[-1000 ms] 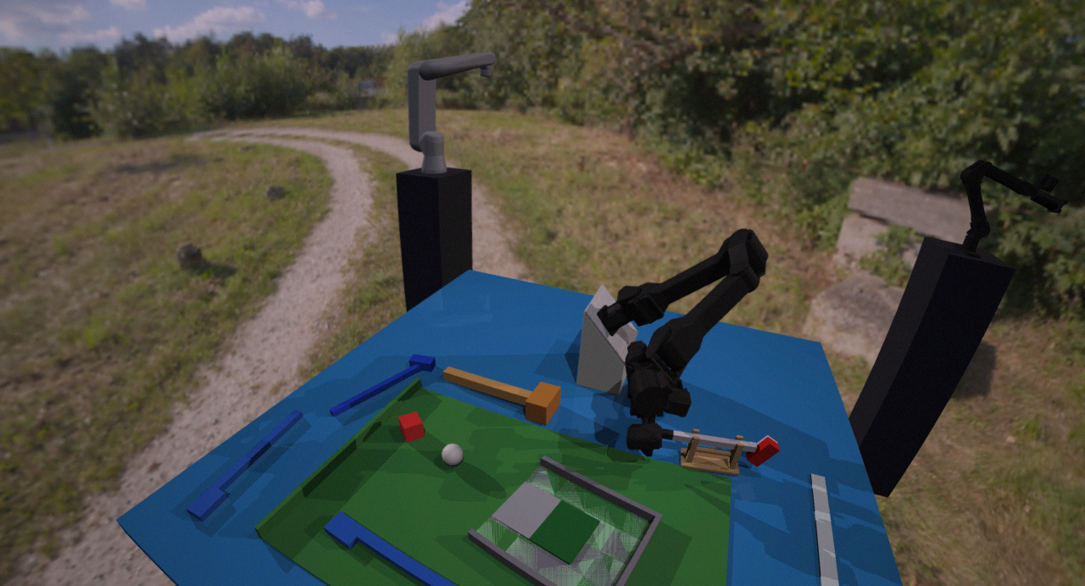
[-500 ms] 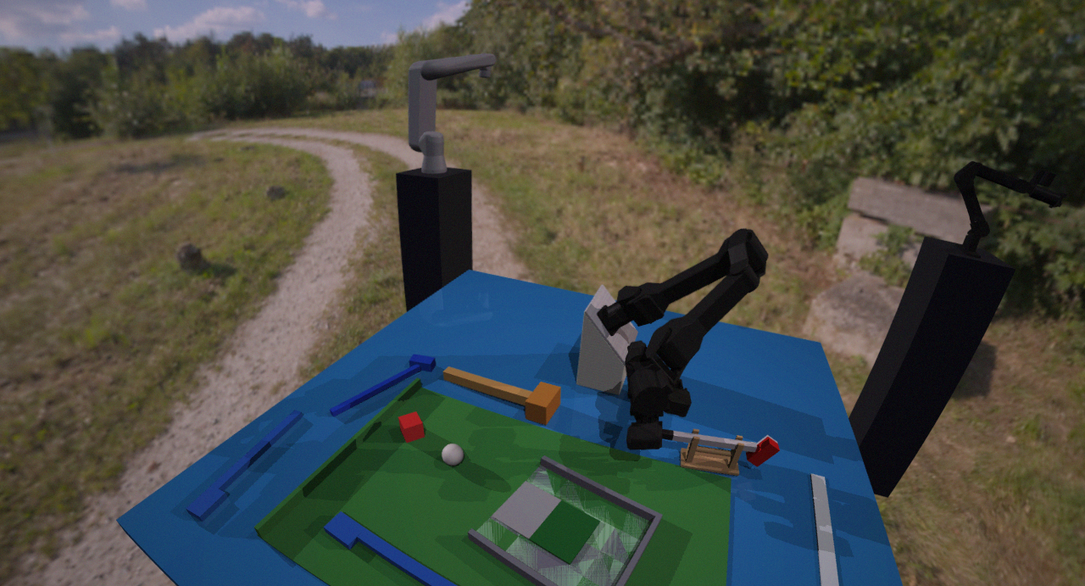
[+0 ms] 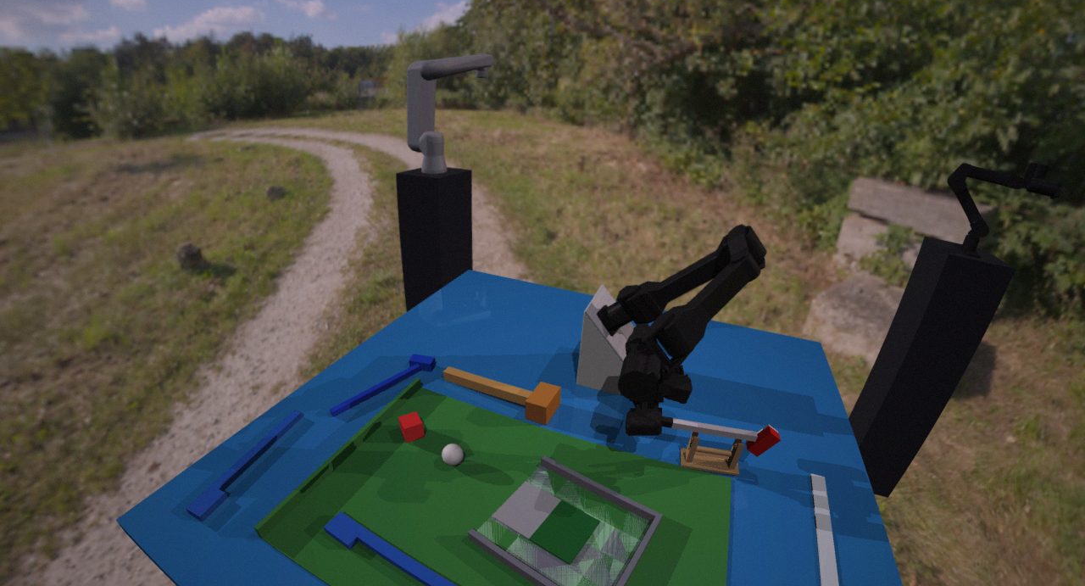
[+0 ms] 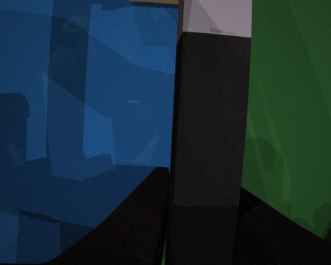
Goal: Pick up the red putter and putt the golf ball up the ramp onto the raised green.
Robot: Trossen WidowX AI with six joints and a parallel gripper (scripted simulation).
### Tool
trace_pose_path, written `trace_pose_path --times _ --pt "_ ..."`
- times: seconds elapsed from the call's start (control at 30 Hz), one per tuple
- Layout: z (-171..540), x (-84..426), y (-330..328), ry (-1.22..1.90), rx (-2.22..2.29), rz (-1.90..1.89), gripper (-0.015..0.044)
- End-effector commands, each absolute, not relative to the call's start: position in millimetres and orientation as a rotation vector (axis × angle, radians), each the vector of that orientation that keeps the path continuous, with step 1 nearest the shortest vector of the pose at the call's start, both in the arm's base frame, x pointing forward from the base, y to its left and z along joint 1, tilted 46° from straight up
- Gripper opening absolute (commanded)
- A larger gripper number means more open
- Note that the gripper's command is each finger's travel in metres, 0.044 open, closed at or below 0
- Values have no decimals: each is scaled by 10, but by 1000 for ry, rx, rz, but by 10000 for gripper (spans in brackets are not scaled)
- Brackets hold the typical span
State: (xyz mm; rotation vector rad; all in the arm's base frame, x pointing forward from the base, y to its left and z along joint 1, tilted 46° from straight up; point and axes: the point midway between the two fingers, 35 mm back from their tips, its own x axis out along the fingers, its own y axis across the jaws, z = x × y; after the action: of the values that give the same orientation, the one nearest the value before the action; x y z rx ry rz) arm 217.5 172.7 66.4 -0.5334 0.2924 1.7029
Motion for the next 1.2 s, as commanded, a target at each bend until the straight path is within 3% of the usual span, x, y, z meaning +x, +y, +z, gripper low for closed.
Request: trace_pose_path --times 0.0,0.43,1.17 --pt "779 2197 1632 282 -531 1703 0" --pt "1154 2175 1317 270 -513 1705 0" --pt "282 2679 345 890 -156 1344 0"
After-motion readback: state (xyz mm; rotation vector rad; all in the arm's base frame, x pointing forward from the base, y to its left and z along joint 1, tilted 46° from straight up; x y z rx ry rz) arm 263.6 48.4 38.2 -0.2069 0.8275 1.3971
